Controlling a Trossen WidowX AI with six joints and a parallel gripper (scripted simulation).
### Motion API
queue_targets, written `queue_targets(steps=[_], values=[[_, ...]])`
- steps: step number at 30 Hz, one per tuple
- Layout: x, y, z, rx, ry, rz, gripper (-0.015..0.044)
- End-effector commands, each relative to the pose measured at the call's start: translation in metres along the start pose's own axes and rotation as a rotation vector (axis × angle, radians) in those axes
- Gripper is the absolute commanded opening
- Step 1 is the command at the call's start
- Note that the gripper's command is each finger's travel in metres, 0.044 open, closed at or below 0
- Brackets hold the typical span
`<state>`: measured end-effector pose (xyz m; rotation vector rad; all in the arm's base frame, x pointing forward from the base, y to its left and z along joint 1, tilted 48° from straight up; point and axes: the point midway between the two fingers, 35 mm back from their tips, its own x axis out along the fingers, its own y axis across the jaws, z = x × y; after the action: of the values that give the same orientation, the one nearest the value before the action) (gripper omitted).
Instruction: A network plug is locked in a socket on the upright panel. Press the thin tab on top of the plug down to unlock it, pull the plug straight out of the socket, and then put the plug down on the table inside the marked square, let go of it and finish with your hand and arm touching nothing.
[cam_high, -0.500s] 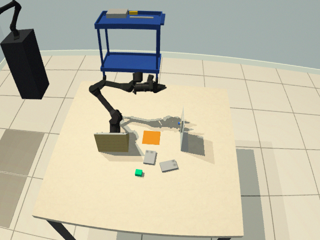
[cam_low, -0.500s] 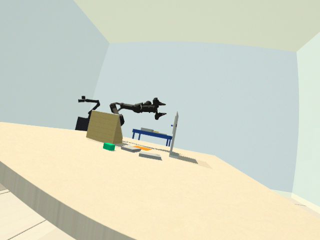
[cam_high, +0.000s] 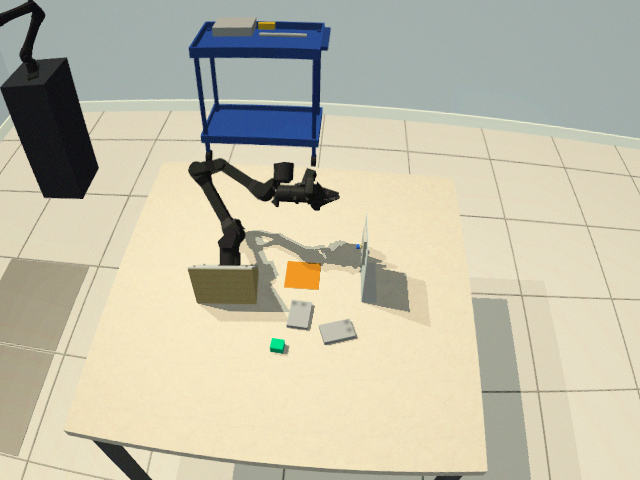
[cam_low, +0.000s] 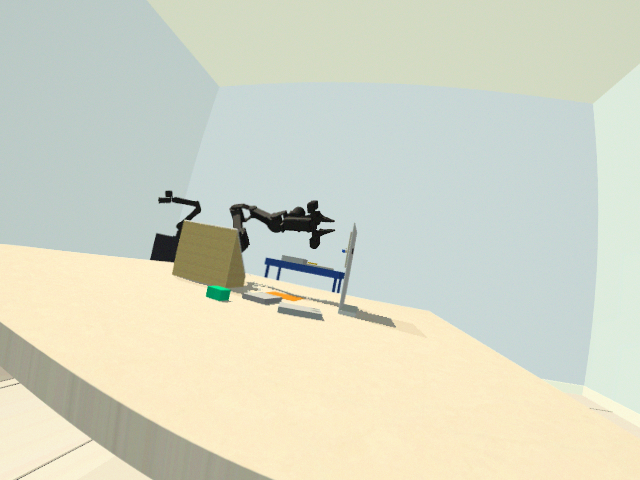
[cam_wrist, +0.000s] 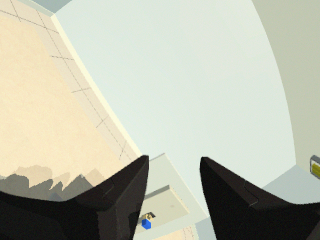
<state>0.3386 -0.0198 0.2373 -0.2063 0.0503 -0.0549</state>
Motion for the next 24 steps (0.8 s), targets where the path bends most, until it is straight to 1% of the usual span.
queue_targets(steps=[1, 12, 24], values=[[0.003, 0.003, -0.027, -0.070, 0.027, 0.003, 0.0156], [-0.005, 0.009, -0.098, -0.273, 0.099, 0.015, 0.0156], [-0.038, 0.016, -0.157, -0.486, 0.174, 0.046, 0.0156]])
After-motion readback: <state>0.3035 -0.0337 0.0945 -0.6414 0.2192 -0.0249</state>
